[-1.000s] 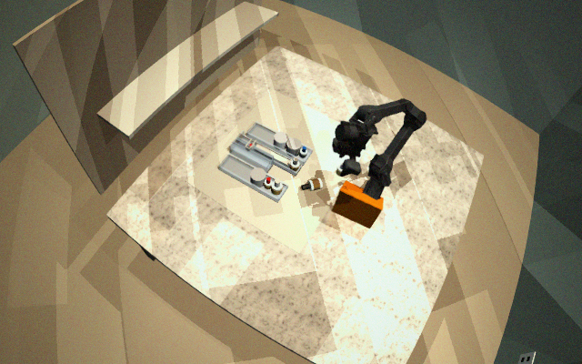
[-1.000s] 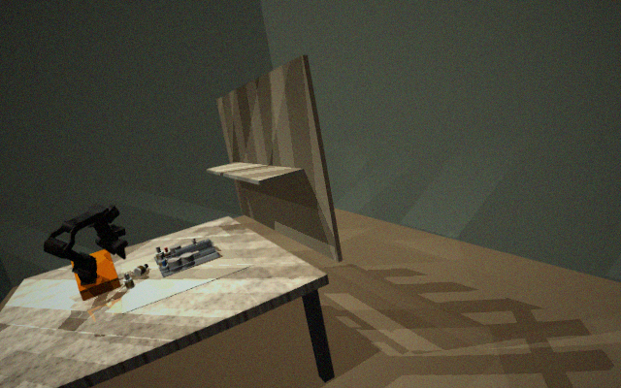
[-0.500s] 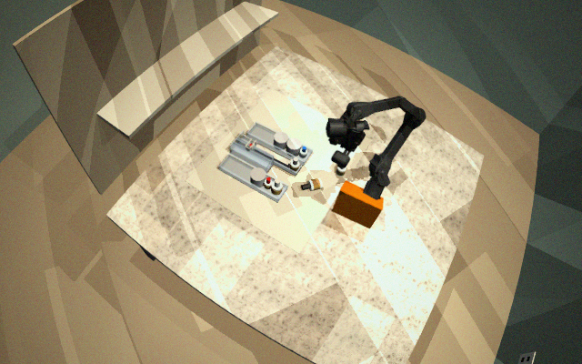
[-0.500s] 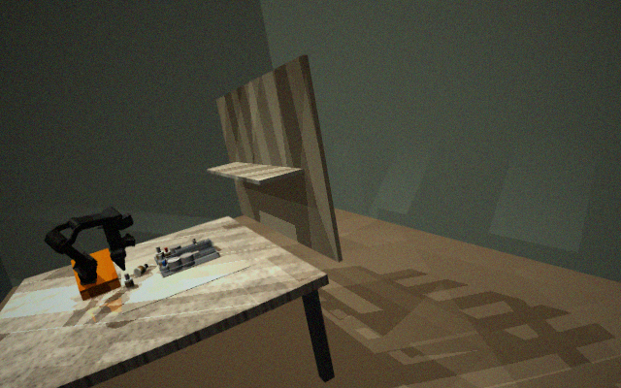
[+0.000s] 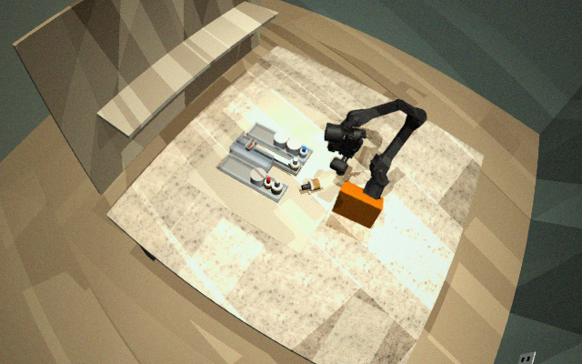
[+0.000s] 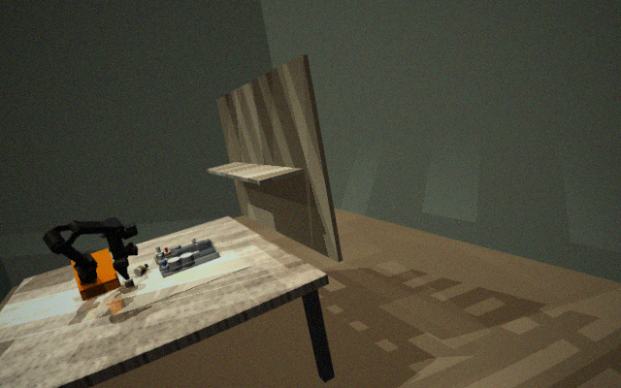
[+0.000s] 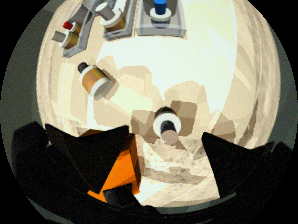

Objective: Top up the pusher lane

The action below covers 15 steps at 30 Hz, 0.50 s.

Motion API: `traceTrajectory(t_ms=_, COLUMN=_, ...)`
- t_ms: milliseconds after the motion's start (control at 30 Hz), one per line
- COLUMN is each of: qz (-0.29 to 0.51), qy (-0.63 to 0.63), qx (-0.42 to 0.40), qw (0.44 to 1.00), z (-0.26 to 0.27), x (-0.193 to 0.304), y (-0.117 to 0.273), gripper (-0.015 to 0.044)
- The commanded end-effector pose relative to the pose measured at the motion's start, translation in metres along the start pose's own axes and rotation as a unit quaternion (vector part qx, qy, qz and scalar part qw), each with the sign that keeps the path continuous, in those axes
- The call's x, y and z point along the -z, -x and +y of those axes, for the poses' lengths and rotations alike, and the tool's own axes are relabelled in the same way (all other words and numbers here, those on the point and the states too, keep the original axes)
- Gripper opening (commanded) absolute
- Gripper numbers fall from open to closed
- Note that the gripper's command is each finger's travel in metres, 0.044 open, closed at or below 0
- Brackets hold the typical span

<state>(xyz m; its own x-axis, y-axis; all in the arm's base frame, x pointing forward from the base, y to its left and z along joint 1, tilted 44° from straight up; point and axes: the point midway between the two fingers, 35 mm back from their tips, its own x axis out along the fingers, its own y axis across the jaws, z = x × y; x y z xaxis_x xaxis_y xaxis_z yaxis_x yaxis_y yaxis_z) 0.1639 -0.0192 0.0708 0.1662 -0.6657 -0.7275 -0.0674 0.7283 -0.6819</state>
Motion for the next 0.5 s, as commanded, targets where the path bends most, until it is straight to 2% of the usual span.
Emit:
traceTrajectory(t_ms=0, qz=-0.002, qy=0.0, qx=0.002, qw=1.0, z=-0.001, x=0.0, y=-0.006, gripper=0.044)
traceTrajectory(t_ms=467, qz=-0.002, qy=0.0, qx=0.002, qw=1.0, z=-0.001, x=-0.001, y=-0.028, gripper=0.044)
